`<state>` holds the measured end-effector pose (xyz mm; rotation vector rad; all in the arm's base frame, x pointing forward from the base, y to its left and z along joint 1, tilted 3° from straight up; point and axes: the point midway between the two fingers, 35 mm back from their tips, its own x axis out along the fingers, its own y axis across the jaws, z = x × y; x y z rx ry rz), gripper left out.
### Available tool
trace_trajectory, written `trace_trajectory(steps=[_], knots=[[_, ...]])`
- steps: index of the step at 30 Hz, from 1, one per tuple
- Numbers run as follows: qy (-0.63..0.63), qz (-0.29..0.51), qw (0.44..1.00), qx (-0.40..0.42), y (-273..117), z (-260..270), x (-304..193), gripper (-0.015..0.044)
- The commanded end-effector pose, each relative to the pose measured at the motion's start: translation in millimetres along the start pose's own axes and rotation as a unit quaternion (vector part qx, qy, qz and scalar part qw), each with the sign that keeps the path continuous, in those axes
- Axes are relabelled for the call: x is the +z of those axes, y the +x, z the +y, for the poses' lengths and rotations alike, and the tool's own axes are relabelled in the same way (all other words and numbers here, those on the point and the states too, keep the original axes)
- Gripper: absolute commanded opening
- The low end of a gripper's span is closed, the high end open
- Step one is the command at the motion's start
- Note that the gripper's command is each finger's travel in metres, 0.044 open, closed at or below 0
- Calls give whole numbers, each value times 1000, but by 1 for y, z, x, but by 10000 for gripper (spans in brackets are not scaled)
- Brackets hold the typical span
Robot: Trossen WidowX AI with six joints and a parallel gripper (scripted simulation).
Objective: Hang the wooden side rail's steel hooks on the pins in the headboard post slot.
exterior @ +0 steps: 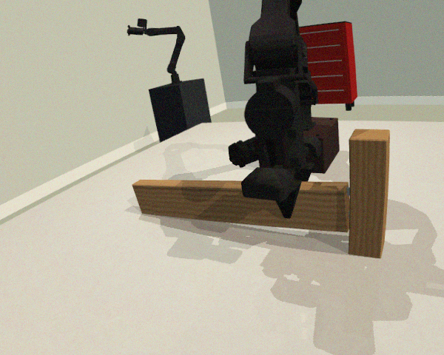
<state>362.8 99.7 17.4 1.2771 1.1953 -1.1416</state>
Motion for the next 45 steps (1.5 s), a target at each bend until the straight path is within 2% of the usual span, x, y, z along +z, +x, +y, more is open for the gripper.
trace_trajectory(steps=[1,45], knots=[[1,3,1000,5,-2,2,-2,0],[1,3,1000,5,1,0,-5,0]])
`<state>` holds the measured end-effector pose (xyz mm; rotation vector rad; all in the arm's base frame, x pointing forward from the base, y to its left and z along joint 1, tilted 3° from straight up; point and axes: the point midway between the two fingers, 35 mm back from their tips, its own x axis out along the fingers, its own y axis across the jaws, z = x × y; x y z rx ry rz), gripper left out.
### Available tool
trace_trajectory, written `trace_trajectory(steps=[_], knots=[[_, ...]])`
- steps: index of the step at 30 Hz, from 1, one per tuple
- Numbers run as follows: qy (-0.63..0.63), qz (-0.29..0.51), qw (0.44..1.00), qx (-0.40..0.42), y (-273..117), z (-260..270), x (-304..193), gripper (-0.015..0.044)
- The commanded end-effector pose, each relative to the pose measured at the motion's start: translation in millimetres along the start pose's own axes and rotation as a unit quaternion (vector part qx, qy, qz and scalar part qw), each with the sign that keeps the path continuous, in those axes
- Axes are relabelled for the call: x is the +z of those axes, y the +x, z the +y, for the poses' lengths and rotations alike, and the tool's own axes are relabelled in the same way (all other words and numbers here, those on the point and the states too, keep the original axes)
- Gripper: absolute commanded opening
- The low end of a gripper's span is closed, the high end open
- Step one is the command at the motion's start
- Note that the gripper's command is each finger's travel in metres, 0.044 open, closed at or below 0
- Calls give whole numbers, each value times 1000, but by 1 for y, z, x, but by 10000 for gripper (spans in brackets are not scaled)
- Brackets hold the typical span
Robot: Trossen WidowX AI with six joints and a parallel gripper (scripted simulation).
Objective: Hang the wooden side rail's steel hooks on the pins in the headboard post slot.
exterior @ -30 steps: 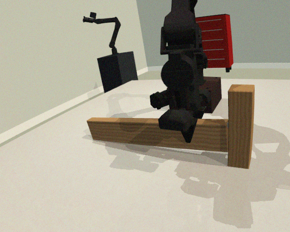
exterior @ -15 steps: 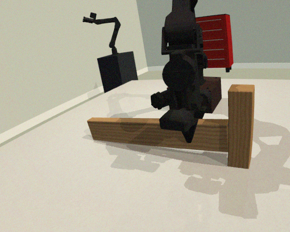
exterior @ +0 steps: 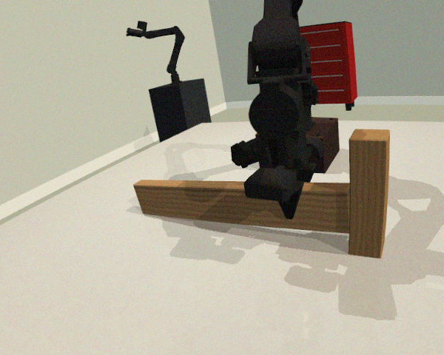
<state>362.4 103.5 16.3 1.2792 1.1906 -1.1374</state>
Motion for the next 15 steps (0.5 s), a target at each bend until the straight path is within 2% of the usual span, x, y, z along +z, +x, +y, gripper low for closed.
trace_trajectory(steps=[1,15], knots=[[1,3,1000,2,0,1,-1,0],[1,3,1000,2,2,1,-1,0]])
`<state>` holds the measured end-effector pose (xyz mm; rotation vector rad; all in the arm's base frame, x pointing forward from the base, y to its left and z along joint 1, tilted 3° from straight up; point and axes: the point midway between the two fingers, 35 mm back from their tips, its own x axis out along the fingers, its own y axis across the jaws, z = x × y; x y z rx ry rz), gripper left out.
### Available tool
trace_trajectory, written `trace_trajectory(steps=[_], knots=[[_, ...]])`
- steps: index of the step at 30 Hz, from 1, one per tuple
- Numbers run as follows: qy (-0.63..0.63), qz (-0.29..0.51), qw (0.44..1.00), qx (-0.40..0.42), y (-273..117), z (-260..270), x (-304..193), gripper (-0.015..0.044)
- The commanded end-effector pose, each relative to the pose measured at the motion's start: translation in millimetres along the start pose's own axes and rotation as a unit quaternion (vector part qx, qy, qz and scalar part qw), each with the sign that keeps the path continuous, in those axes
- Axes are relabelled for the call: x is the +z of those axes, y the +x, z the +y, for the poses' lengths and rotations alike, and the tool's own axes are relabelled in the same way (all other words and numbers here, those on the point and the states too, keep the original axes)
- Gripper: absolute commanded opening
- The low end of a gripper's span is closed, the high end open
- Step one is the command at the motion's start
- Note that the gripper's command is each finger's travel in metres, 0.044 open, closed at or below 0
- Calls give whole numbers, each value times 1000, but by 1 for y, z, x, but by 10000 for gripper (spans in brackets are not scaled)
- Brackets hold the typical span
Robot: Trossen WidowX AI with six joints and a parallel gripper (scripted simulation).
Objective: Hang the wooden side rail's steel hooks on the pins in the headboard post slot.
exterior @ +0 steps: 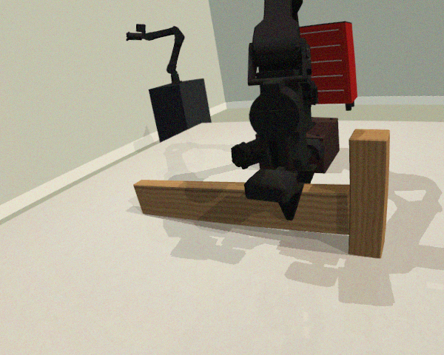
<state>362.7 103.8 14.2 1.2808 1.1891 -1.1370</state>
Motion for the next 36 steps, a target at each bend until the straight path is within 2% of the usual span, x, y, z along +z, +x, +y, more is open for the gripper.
trace_trajectory(steps=[1,36], knots=[[1,3,1000,1,1,0,-1,0],[1,3,1000,1,6,0,-1,0]])
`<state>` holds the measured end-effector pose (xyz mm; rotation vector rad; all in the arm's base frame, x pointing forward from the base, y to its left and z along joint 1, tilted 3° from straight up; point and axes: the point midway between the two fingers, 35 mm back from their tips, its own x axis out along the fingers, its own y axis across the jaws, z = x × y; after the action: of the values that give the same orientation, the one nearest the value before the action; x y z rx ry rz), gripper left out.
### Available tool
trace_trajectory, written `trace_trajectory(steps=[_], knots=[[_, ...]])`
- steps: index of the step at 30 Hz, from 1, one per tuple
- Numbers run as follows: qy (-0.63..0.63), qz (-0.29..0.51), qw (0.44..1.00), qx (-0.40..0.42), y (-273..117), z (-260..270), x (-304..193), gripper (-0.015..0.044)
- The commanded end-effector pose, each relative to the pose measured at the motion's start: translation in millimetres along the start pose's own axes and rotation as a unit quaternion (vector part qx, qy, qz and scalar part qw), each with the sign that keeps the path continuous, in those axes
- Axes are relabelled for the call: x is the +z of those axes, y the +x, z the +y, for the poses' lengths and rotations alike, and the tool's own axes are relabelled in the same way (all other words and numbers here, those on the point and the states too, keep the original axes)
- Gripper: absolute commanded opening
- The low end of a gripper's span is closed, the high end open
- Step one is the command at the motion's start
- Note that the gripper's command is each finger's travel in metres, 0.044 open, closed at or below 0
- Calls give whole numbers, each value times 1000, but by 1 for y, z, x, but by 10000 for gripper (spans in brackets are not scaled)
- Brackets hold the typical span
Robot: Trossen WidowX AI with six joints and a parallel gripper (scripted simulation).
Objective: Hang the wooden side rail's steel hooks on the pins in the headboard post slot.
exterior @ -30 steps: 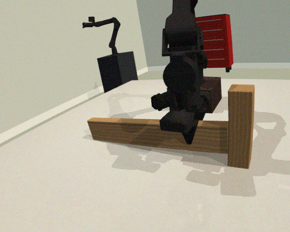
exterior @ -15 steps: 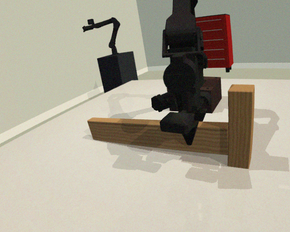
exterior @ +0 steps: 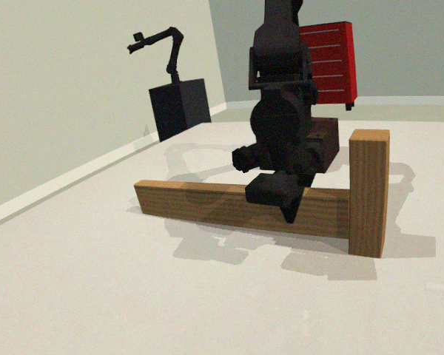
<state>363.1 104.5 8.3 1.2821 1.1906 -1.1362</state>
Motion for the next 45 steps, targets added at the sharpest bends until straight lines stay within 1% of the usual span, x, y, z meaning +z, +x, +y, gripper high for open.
trace_trajectory(steps=[1,12,24,27,29,33,41,45], knots=[[1,2,1000,1,1,0,-1,0],[1,2,1000,1,2,0,-1,0],[0,0,1000,-1,1,0,0,315],[0,0,1000,0,-8,0,0,394],[1,1,1000,0,-22,0,0,440],[1,2,1000,1,-39,0,0,440],[1,2,1000,1,-39,0,2,440],[1,1,1000,1,-39,0,23,440]])
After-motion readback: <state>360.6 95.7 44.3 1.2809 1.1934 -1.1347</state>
